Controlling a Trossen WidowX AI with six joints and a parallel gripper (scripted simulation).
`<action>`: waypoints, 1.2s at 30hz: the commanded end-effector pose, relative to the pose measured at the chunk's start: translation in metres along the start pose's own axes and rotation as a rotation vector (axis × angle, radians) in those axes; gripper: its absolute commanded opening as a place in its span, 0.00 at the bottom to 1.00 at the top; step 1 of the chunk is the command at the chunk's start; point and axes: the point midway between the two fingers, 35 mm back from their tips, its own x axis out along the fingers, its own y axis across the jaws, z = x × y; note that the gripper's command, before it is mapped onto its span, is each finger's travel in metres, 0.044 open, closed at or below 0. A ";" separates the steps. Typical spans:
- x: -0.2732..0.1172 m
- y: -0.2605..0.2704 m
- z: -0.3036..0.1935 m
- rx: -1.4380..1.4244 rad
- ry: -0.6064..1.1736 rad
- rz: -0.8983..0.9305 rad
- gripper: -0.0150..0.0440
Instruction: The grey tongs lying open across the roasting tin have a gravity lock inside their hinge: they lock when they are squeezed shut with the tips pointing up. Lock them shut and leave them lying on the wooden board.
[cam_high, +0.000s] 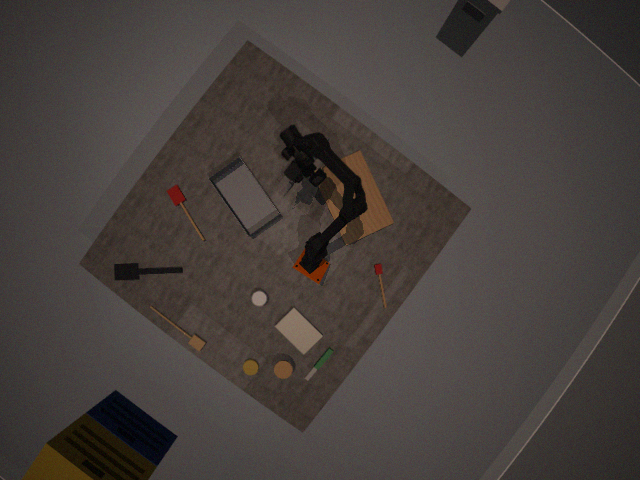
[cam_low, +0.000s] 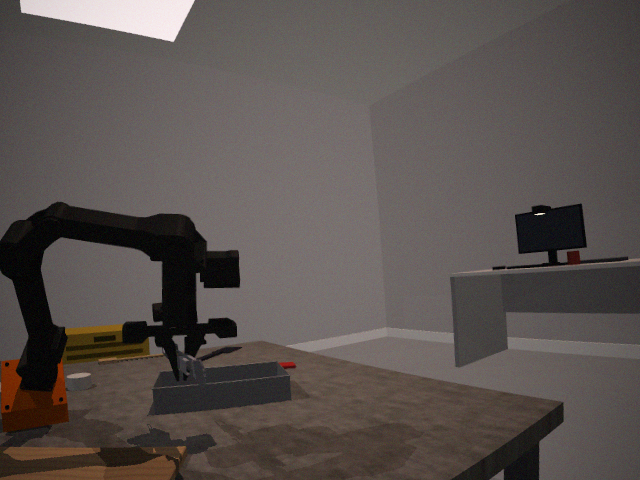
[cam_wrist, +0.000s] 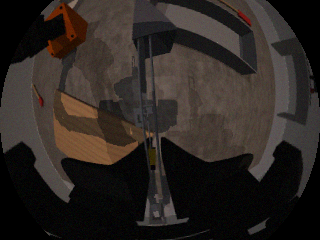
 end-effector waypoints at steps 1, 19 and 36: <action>0.003 0.007 -0.006 0.176 -0.018 0.004 0.00; 0.013 0.038 -0.033 0.960 -0.064 0.037 0.00; 0.019 0.074 -0.052 1.735 -0.072 0.096 0.00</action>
